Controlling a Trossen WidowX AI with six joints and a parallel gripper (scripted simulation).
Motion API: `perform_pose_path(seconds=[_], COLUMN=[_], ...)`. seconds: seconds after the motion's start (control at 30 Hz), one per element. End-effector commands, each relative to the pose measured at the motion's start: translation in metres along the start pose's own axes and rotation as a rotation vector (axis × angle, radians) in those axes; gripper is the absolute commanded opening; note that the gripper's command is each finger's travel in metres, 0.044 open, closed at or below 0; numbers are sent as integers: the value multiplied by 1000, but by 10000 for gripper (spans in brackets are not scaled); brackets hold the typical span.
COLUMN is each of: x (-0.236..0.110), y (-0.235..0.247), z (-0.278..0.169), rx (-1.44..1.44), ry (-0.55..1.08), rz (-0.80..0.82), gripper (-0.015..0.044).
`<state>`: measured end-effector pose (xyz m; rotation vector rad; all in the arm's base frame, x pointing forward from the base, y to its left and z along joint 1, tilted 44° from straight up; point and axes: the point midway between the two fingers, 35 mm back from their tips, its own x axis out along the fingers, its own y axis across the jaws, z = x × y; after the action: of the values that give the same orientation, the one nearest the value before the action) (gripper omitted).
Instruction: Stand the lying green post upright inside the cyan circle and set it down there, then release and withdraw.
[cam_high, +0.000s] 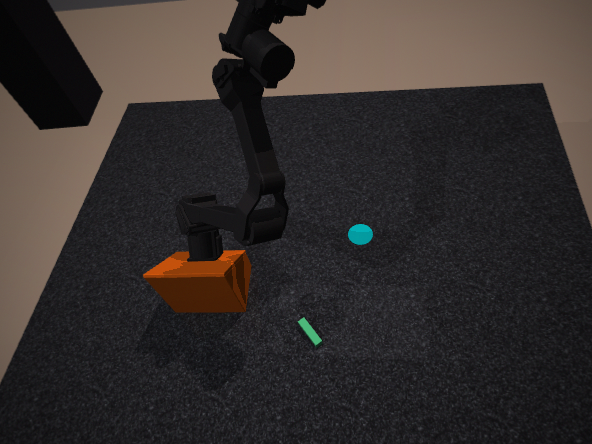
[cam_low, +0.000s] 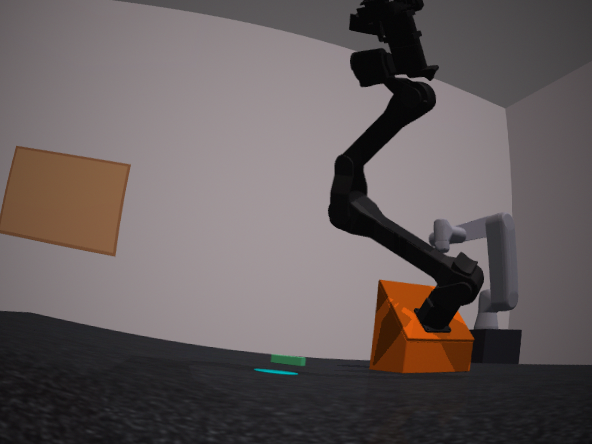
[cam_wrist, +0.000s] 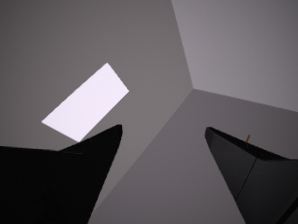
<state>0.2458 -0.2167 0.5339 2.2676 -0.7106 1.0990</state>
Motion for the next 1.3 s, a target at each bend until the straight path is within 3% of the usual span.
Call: perform_pose_path(seconds=[0.0, 0.2, 0.73, 1.27], x=[0, -5, -23, -53], y=[0, 16, 61, 60], z=[-1, -33, -139, -242], rx=[1, 7, -237, -505], ry=[2, 74, 302, 527], rz=[1, 36, 156, 222], gripper=[374, 233, 233, 233])
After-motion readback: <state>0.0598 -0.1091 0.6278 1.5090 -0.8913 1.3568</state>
